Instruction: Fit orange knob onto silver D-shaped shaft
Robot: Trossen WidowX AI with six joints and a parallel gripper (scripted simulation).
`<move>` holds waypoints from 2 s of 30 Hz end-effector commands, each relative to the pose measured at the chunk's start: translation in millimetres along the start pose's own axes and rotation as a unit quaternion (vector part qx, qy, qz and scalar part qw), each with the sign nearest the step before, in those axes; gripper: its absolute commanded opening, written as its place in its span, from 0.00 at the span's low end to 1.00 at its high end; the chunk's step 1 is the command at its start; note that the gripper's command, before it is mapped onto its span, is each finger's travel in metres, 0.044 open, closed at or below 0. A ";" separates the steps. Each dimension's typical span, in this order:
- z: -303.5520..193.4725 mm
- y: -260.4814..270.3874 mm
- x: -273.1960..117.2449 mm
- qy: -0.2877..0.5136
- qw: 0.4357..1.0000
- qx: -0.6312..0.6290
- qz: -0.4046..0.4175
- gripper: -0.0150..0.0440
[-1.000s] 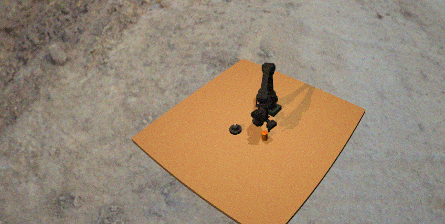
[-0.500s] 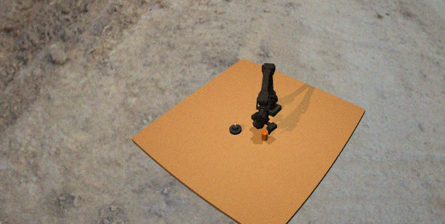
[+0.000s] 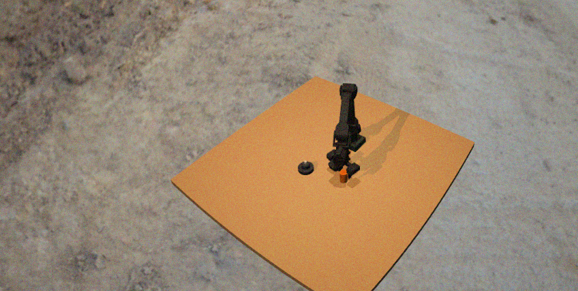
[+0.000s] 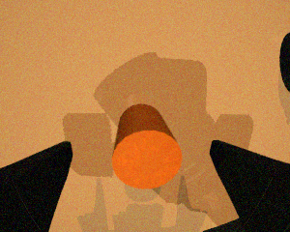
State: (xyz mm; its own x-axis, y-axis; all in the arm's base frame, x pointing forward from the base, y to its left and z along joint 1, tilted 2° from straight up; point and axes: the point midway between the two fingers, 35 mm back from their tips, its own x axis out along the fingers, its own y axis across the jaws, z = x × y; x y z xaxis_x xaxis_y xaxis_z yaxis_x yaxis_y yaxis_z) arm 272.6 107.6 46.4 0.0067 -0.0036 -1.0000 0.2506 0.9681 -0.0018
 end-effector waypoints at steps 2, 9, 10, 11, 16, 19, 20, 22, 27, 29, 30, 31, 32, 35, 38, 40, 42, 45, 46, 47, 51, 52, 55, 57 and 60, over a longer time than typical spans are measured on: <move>-2.5 -0.9 12.8 0.008 1.000 0.002 -0.004 1.00; -3.0 -1.2 23.9 0.008 1.000 0.002 -0.004 1.00; -3.1 -1.2 25.5 0.008 1.000 0.002 -0.004 1.00; -3.2 -1.3 27.1 0.008 1.000 0.002 -0.004 1.00; -3.9 -1.7 34.9 0.008 1.000 0.002 -0.004 1.00; -4.4 -2.0 39.6 0.008 1.000 0.002 -0.004 1.00; -4.6 -2.2 41.2 0.008 1.000 0.002 -0.004 1.00; -4.9 -2.3 43.1 0.008 1.000 0.002 -0.004 1.00; -4.9 -2.3 43.4 0.008 1.000 0.002 -0.004 0.87; -4.9 -2.3 43.4 0.008 1.000 0.002 -0.004 0.78; -4.9 -2.3 43.4 0.008 1.000 0.002 -0.004 0.73; -4.9 -2.3 43.4 0.008 1.000 0.002 -0.004 0.69; -4.9 -2.3 43.4 0.008 1.000 0.002 -0.004 0.64; -4.9 -2.3 43.4 0.008 1.000 0.002 -0.004 0.54; -4.9 -2.3 43.4 0.008 1.000 0.002 -0.004 0.51; -4.9 -2.3 43.4 0.008 1.000 0.002 -0.004 0.49; -4.7 -2.2 42.5 0.008 1.000 0.002 -0.004 0.40; -1.8 -0.1 29.9 0.008 1.000 0.002 -0.004 0.26; -0.7 0.7 24.4 0.008 1.000 0.002 -0.004 0.25; 0.3 1.4 18.8 0.008 1.000 0.002 -0.004 0.25; 3.2 3.5 -4.2 0.008 1.000 0.002 -0.003 0.25; 3.6 3.8 -10.0 0.008 1.000 0.002 -0.003 0.25; 4.3 4.3 -27.7 0.008 1.000 0.002 -0.003 0.25; 4.3 4.2 -39.7 0.008 1.000 0.002 -0.003 0.25; 3.3 3.4 -57.7 0.008 1.000 0.002 -0.003 0.25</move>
State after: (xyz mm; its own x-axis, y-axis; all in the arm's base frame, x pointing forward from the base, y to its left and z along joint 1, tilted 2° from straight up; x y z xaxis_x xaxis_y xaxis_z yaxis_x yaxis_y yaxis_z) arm 275.5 109.4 79.7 -0.0313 -0.0175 -0.9994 0.2501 0.9679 -0.0248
